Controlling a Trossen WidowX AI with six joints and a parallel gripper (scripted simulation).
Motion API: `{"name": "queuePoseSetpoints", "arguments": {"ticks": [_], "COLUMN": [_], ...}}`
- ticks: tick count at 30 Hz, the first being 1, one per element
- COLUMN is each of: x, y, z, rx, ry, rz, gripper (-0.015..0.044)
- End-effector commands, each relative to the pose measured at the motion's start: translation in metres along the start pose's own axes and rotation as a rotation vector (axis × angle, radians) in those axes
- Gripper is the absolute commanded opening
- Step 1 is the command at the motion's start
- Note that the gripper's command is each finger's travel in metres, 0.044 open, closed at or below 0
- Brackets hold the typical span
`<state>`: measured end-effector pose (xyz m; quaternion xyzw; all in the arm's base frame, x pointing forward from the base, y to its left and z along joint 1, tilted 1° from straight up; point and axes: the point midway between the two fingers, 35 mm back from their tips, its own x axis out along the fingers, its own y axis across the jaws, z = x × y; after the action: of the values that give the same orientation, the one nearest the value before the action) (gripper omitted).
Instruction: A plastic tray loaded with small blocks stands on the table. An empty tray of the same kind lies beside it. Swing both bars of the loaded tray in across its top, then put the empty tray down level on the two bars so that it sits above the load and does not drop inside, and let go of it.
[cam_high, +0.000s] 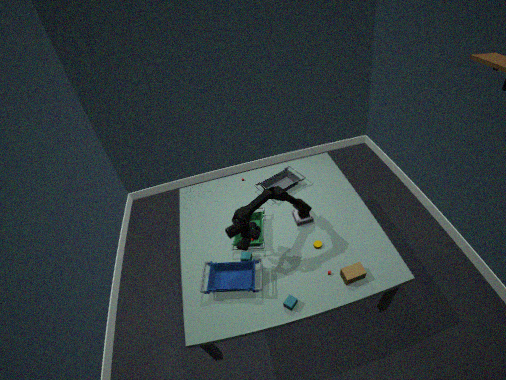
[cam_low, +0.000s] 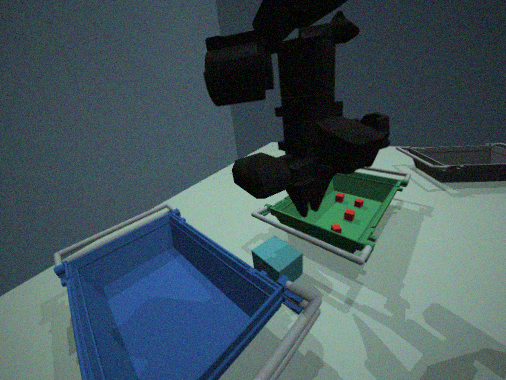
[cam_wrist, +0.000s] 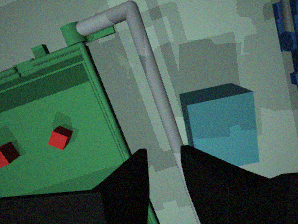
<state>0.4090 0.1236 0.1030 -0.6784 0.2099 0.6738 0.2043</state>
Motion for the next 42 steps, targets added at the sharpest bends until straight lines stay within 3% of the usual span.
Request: {"name": "queuePoseSetpoints", "arguments": {"ticks": [1, 12, 29, 42], "x": [0.004, 0.007, 0.063, 0.033], "y": [-0.01, -0.01, -0.012, 0.013], "z": [-0.014, -0.014, -0.013, -0.02], "rx": [-0.263, -0.263, -0.263, -0.263], "ry": [-0.001, -0.001, -0.001, -0.001], "rz": [-0.041, -0.041, -0.041, -0.039], "gripper": [0.0087, 0.0087, 0.0087, 0.0087]}}
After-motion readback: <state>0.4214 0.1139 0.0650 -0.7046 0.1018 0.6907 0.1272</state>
